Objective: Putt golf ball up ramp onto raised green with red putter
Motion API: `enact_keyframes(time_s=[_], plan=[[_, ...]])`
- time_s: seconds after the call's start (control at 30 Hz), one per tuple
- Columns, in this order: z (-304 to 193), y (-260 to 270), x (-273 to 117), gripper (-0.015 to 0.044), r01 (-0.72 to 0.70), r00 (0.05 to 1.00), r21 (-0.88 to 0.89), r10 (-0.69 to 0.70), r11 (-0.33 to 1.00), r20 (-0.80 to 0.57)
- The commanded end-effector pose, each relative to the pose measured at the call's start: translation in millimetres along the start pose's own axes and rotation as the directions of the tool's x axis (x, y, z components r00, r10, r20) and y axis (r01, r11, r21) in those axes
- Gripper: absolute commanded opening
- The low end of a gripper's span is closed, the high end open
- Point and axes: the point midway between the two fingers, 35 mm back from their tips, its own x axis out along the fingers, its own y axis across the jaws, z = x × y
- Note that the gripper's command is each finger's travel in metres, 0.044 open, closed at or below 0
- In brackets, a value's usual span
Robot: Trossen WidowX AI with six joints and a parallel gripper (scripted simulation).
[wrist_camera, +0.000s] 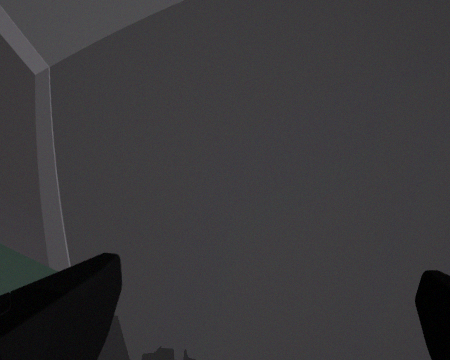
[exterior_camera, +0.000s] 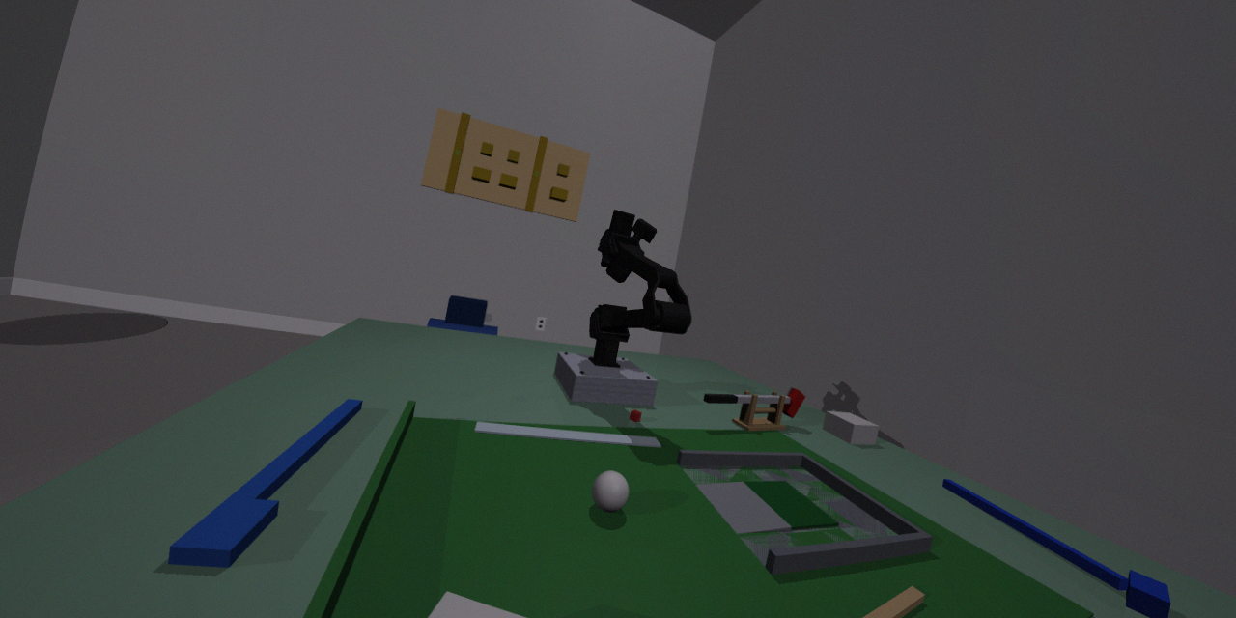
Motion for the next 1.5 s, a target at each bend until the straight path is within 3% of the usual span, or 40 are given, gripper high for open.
enact_keyframes(time_s=[0.0,0.17,0.33,0.53,0.73,0.93,1.13,1.3,1.47], plan=[[2,1,0,0.0426,-0.007,1.0,-0.002,0.007,1.0,0.009],[52,31,-11,0.044,-0.172,0.955,-0.065,0.183,0.983,0.233],[105,63,-44,0.044,-0.319,0.805,-0.189,0.371,0.929,0.464],[155,93,-112,0.044,-0.402,0.507,-0.385,0.552,0.831,0.662],[177,111,-200,0.044,-0.372,0.142,-0.589,0.671,0.718,0.728],[166,115,-294,0.044,-0.232,-0.219,-0.756,0.724,0.613,0.654],[123,104,-382,0.044,-0.01,-0.519,-0.846,0.721,0.533,0.46],[65,86,-440,0.044,0.211,-0.686,-0.844,0.69,0.493,0.231],[-6,63,-472,0.044,0.399,-0.769,-0.781,0.639,0.48,0.0]])
